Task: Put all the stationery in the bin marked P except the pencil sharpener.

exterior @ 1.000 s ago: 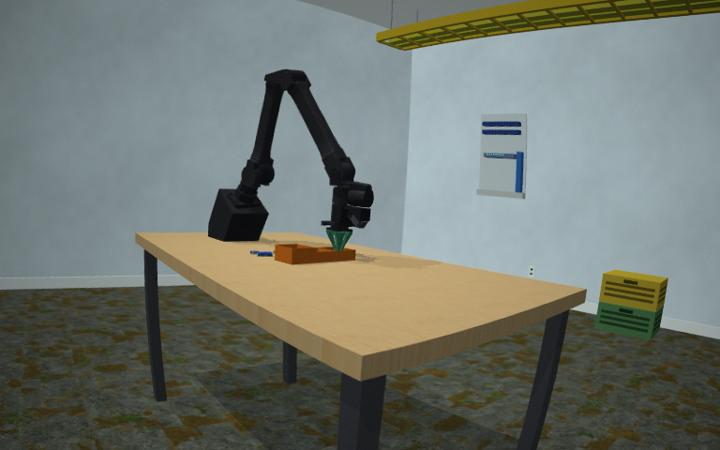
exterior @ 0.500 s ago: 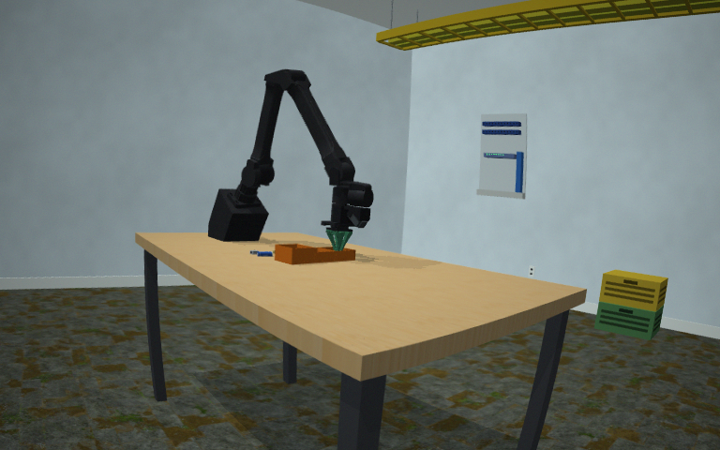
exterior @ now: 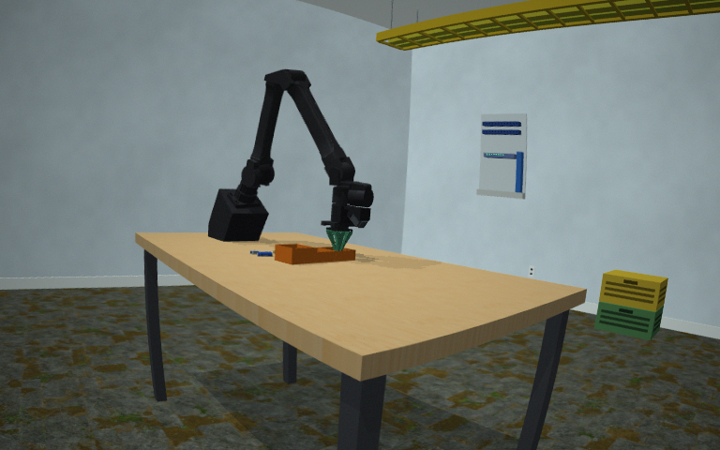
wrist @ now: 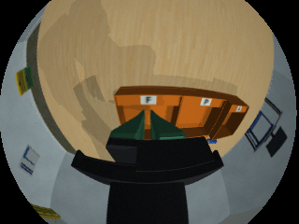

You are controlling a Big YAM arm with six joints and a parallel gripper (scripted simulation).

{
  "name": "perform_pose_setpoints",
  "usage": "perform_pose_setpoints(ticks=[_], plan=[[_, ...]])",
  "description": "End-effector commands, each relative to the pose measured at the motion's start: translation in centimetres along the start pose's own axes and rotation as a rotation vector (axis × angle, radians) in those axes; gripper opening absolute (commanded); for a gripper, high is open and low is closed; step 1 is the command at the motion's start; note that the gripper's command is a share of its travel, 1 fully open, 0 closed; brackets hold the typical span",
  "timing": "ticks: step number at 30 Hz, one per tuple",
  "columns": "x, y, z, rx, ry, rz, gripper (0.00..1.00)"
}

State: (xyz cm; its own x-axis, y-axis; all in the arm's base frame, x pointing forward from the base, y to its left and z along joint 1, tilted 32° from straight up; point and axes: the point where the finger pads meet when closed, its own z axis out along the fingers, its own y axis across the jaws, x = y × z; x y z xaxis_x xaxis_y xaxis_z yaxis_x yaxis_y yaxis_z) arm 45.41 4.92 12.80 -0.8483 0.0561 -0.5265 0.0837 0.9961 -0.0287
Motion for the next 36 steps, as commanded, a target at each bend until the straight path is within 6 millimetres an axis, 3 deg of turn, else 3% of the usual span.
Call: perform_pose_setpoints(ticks=[1, 30, 36], plan=[[-2.9, -0.3, -1.4, -0.008, -0.069, 0.007, 0.08], [-2.8, -0.4, -1.3, -0.007, -0.065, 0.006, 0.08], [-2.8, -0.2, -2.7, -0.009, -0.063, 0.001, 0.08]])
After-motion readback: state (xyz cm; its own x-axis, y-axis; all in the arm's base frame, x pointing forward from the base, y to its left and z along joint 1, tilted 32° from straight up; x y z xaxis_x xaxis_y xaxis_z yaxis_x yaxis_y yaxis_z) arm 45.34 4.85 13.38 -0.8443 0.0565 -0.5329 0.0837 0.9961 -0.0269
